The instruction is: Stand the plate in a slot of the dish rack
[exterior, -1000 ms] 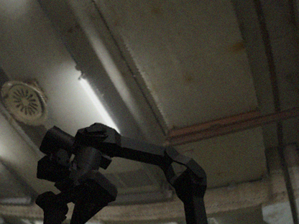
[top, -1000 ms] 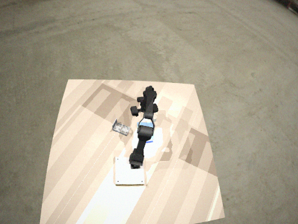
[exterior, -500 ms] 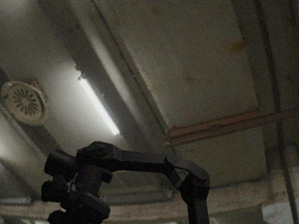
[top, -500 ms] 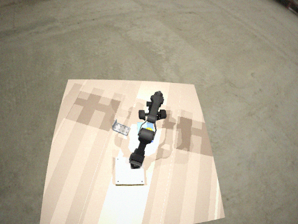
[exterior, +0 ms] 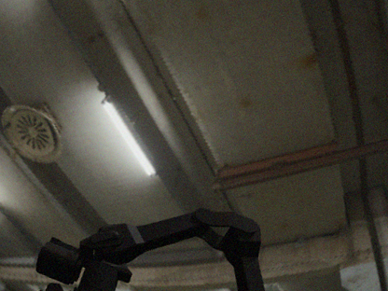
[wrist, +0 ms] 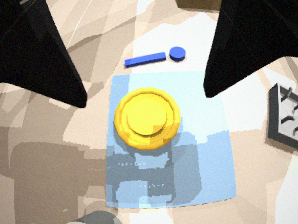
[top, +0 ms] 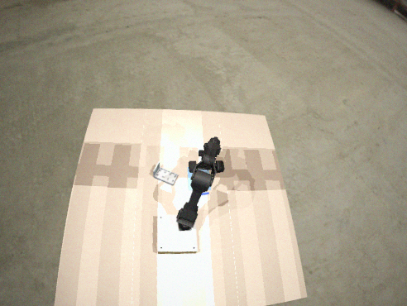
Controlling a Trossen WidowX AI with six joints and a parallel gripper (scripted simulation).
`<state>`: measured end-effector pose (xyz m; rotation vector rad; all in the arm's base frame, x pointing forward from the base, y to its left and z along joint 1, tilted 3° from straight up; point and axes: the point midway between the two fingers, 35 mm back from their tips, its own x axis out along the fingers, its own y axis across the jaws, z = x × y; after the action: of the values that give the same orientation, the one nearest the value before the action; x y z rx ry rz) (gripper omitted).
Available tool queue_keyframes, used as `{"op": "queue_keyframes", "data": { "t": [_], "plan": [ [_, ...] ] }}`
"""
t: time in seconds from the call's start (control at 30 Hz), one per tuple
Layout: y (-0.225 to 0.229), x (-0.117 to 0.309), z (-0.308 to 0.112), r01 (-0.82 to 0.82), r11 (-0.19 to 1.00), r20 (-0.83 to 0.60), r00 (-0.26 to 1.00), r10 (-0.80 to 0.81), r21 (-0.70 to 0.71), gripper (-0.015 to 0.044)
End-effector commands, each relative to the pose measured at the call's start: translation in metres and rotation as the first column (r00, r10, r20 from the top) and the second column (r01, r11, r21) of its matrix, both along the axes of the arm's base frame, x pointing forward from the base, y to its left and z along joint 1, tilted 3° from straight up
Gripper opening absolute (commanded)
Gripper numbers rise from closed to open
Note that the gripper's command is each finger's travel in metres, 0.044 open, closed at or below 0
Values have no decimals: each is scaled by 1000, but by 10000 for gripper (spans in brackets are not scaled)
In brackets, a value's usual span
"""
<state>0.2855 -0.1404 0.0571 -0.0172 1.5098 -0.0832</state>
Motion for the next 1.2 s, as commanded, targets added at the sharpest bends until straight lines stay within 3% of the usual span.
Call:
{"op": "queue_keyframes", "data": {
  "t": [0.0, 1.13, 1.17],
  "plan": [
    [0, -3, -11, -3, 1000, -15, 1000, 3, 2, 400],
    [-6, -4, -62, -3, 1000, -15, 1000, 3, 2, 400],
    [-6, -4, -62, -3, 1000, -15, 1000, 3, 2, 374]
  ]
}}
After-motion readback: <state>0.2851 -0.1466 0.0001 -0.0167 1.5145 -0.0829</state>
